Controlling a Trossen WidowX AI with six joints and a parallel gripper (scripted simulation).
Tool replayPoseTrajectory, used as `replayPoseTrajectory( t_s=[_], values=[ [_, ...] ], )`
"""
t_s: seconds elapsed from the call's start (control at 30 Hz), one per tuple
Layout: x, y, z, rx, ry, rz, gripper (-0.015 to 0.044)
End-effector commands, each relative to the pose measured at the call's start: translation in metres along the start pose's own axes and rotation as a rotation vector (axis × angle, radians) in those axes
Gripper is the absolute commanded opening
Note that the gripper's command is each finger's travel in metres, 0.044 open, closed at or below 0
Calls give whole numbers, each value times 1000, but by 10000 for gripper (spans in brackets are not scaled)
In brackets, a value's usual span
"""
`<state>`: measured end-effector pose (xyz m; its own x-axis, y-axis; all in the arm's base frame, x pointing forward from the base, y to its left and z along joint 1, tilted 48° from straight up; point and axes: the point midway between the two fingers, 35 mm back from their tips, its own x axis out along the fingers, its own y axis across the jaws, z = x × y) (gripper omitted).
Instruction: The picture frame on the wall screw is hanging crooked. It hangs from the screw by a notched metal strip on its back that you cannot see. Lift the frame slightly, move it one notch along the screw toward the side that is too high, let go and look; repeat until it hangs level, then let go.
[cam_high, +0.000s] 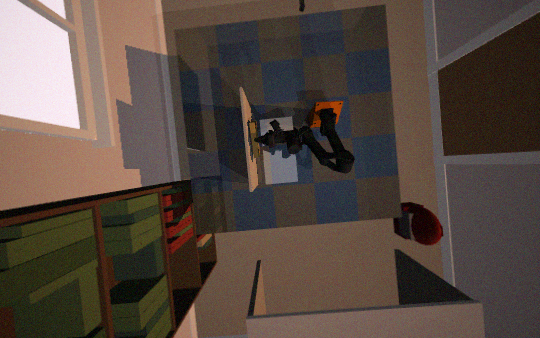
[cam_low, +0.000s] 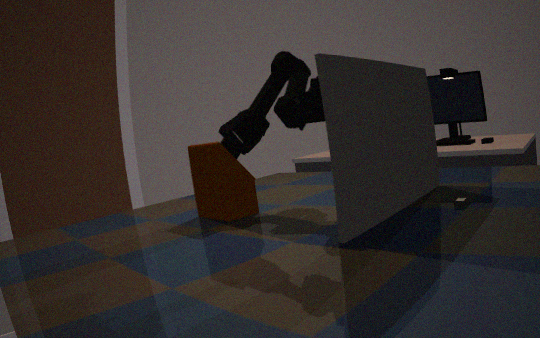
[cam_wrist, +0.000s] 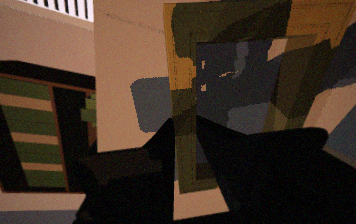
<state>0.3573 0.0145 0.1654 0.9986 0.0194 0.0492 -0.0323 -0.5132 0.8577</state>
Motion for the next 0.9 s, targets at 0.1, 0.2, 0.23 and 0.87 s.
replayPoseTrajectory(
  t_s=[0.1,0.2,0.23,0.87],
  values=[
    [0,-1,0,70,1,1,0],
    [0,-1,0,80,1,1,0],
    [0,-1,0,91,1,1,0],
    [0,-2,0,185,1,1,0]
  ],
)
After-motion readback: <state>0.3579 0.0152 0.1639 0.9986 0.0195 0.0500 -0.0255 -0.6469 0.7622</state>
